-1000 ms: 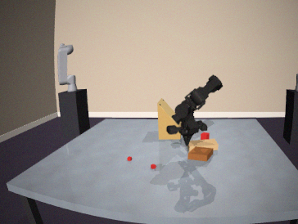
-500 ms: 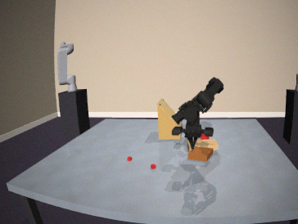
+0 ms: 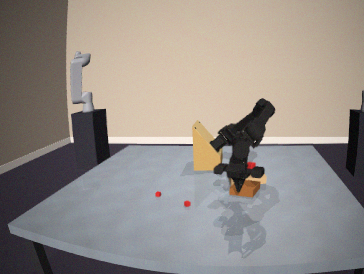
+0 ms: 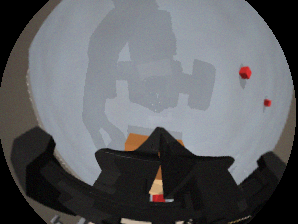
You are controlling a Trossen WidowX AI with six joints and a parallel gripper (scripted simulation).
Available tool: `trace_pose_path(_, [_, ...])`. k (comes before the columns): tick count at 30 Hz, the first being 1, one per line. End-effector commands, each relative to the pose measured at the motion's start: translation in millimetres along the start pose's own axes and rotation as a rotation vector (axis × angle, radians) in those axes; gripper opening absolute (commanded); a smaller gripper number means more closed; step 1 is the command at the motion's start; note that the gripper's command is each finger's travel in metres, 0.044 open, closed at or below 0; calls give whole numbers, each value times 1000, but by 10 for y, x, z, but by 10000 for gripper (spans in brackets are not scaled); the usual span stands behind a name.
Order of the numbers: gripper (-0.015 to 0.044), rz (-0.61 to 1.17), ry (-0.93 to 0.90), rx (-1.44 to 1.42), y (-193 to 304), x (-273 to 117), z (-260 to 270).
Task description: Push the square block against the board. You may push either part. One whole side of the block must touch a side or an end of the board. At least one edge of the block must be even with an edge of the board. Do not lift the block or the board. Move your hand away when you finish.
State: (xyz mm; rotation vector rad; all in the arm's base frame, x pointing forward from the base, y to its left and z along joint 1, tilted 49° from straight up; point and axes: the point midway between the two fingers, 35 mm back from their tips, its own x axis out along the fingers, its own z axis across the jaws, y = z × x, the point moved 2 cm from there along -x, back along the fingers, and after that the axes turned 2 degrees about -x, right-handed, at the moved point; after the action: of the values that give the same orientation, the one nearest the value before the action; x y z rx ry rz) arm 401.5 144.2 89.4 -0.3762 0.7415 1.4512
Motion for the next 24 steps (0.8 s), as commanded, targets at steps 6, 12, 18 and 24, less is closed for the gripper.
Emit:
trace_pose_path(6, [0, 26, 2, 12, 88, 247, -3])
trace_pose_path(12, [0, 26, 2, 12, 168, 243, 11])
trace_pose_path(18, [0, 26, 2, 12, 253, 240, 23])
trace_pose_path(24, [0, 27, 2, 12, 338, 237, 32])
